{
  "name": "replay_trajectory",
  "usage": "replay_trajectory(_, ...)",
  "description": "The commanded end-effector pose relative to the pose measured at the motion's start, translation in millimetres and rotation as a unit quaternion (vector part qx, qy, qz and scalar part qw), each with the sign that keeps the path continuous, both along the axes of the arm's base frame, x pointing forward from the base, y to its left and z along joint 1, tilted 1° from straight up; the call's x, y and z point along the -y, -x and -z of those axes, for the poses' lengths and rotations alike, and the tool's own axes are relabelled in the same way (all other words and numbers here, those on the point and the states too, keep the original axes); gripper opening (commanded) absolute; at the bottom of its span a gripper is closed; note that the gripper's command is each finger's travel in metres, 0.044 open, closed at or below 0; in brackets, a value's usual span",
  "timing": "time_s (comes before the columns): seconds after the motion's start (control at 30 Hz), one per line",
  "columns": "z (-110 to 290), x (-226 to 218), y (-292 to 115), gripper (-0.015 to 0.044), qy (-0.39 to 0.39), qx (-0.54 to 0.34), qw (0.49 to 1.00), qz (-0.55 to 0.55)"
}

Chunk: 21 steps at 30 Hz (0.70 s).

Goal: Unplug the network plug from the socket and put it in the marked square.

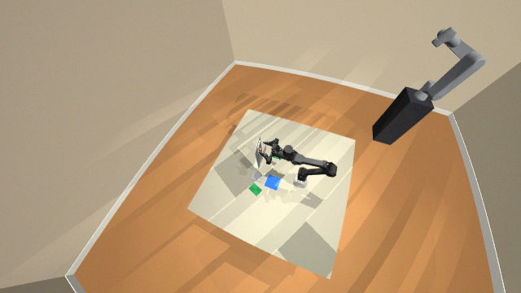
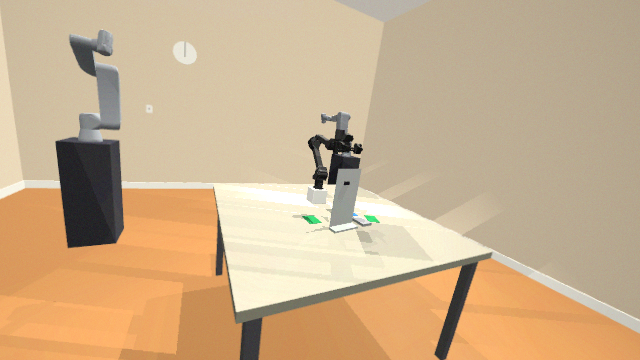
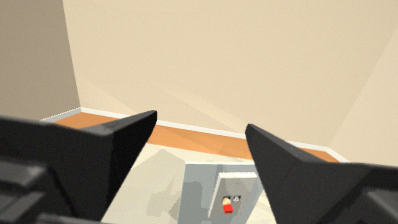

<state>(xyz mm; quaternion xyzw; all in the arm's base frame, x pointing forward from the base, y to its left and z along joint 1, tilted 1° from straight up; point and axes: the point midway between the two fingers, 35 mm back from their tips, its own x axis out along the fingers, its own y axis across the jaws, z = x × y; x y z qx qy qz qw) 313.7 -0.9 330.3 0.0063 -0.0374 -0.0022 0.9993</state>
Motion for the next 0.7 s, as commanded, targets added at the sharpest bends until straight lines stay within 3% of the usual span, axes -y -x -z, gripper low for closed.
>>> replay_trajectory(0.0, 0, 0, 0, 0.0374, -0.002, 0.000, 1.000, -0.001)
replay_trajectory(0.27, 24, 15, -16, 0.0164, -0.097, -0.006, 0.995, -0.034)
replay_trajectory(0.67, 65, 45, -25, 0.0156, -0.252, -0.029, 0.964, -0.084)
